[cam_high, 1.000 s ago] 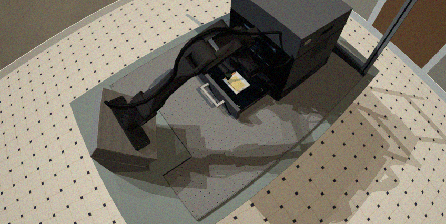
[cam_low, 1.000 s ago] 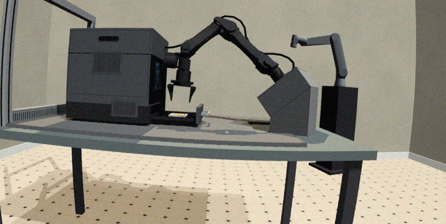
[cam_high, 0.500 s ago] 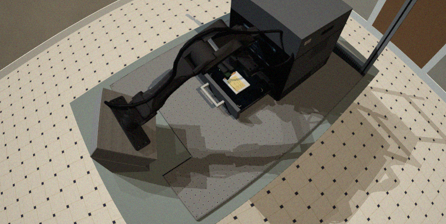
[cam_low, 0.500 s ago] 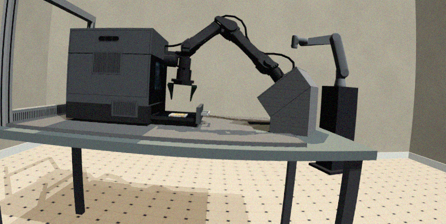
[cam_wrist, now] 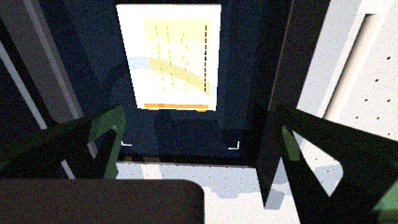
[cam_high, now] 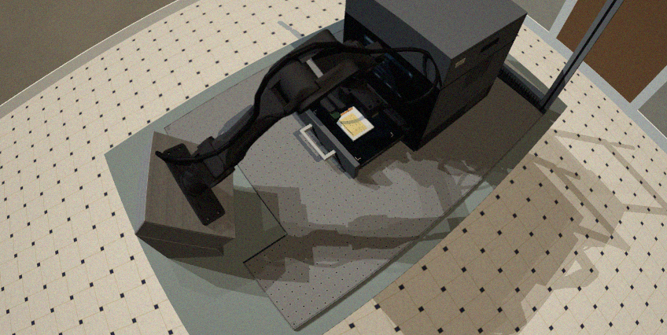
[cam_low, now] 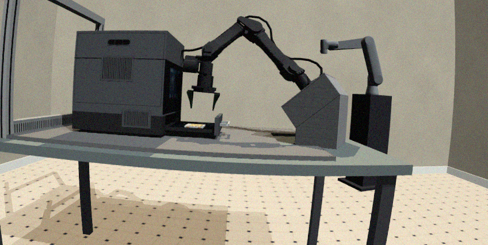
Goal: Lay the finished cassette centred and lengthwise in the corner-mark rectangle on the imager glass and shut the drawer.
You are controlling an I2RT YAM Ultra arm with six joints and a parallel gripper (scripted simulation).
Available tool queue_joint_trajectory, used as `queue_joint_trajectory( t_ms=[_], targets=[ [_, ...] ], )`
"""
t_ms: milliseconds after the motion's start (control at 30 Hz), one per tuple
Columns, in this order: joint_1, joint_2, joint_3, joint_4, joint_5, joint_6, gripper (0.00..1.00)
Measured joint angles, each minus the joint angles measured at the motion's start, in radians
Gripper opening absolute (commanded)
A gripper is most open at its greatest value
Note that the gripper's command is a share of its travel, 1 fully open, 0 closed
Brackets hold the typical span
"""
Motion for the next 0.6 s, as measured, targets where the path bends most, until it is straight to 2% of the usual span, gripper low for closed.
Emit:
queue_joint_trajectory(
  t_ms=[600],
  targets=[
    [0.017,-0.074,-0.084,0.005,0.01,0.015,1.0]
  ],
)
